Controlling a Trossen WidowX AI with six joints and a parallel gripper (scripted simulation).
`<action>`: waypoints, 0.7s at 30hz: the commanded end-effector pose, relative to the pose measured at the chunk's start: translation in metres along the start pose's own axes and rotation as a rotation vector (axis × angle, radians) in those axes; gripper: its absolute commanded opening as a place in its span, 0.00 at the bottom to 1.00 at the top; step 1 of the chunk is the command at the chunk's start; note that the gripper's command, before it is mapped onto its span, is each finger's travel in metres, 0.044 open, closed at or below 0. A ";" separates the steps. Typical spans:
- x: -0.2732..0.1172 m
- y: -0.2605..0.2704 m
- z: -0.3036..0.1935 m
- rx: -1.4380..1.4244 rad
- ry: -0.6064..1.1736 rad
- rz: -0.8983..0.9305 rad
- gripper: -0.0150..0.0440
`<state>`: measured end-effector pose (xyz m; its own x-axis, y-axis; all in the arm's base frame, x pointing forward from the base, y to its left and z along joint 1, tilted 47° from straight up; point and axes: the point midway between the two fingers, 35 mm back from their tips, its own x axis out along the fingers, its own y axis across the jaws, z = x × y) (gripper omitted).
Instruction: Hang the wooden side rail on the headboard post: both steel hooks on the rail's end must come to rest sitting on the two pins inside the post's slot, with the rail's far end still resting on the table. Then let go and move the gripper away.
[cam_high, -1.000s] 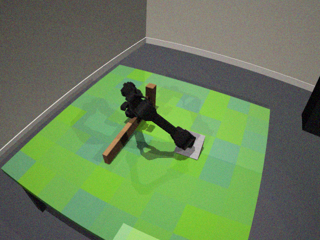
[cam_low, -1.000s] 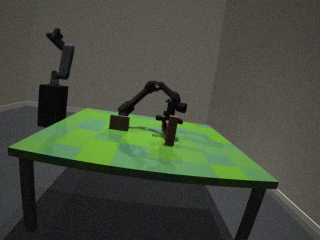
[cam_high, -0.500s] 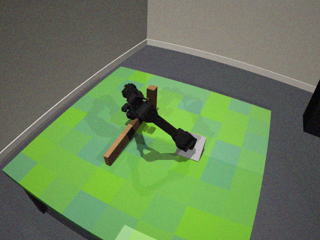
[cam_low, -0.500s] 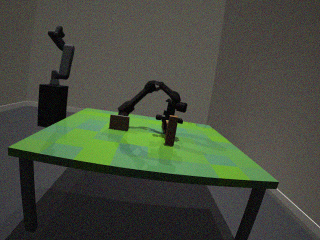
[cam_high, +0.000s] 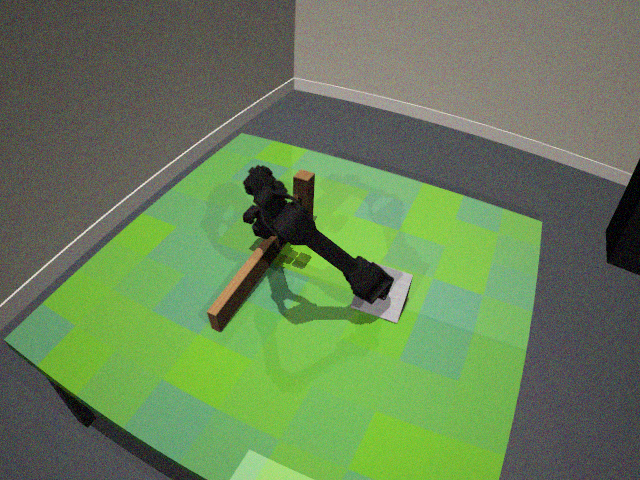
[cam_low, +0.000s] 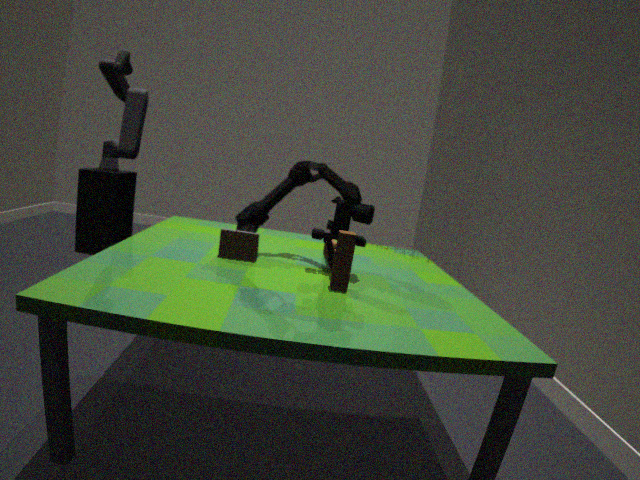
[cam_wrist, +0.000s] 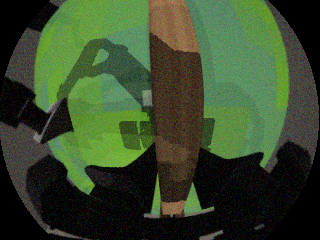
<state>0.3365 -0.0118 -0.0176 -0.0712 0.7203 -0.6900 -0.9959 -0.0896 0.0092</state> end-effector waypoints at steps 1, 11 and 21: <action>-0.009 -0.003 -0.002 -0.001 0.002 -0.023 0.25; -0.008 -0.004 -0.003 -0.001 0.002 -0.023 0.25; -0.007 -0.005 -0.004 -0.001 0.002 -0.023 0.25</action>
<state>0.3382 -0.0127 -0.0179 -0.0692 0.7206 -0.6899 -0.9958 -0.0909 0.0049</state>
